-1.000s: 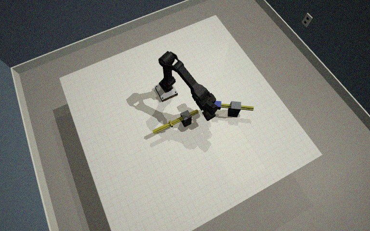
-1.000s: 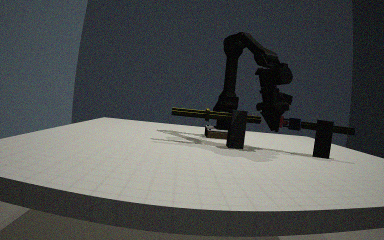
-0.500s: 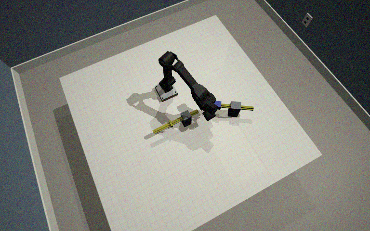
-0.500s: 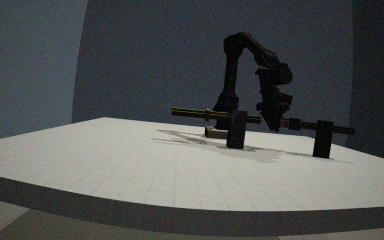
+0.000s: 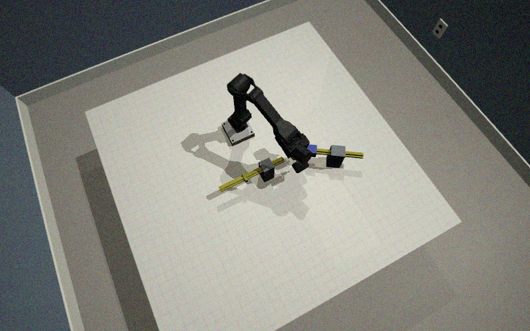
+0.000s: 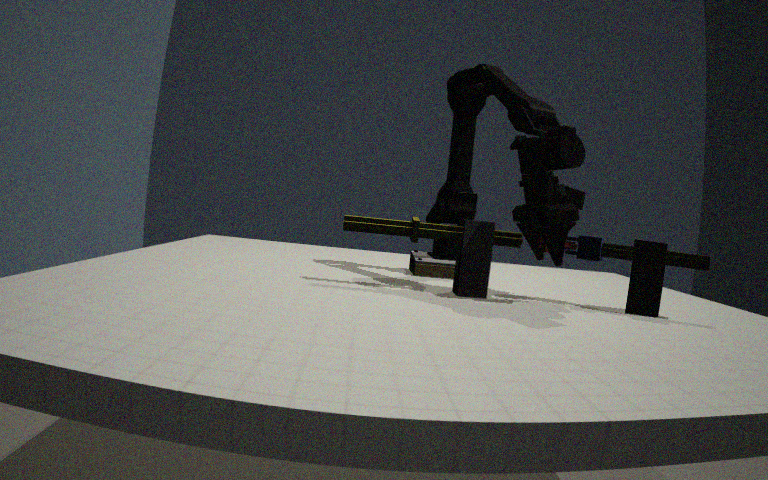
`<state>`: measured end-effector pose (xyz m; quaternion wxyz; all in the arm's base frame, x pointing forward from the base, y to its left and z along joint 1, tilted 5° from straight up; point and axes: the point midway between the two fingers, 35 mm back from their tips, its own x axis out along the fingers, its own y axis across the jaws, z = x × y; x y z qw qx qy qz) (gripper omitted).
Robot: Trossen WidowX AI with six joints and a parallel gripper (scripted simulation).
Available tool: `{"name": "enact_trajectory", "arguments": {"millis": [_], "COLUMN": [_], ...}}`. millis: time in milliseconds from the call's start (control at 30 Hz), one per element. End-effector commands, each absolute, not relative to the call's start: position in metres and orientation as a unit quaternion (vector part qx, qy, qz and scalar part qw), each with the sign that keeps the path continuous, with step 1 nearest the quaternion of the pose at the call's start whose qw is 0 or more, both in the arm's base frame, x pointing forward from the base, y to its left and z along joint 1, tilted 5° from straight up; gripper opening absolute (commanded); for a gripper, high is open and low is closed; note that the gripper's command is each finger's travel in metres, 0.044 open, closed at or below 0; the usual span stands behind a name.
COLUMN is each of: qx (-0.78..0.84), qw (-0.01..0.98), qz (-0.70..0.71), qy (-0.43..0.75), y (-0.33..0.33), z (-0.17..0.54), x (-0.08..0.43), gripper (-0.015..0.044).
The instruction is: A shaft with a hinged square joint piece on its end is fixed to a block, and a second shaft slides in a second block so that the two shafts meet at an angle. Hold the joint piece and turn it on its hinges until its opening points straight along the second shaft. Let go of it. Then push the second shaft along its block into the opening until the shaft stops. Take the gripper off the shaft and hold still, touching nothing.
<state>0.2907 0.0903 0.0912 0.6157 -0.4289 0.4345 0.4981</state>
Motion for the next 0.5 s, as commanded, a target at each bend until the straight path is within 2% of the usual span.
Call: {"name": "enact_trajectory", "arguments": {"millis": [0, 467], "qx": [-0.429, -0.517], "qw": [0.616, 0.521], "qz": [0.498, 0.410], "qy": [0.435, 0.541], "y": [0.090, 0.092], "z": [0.091, 0.112], "x": [0.291, 0.287], "gripper": [0.0440, 0.0440]}}
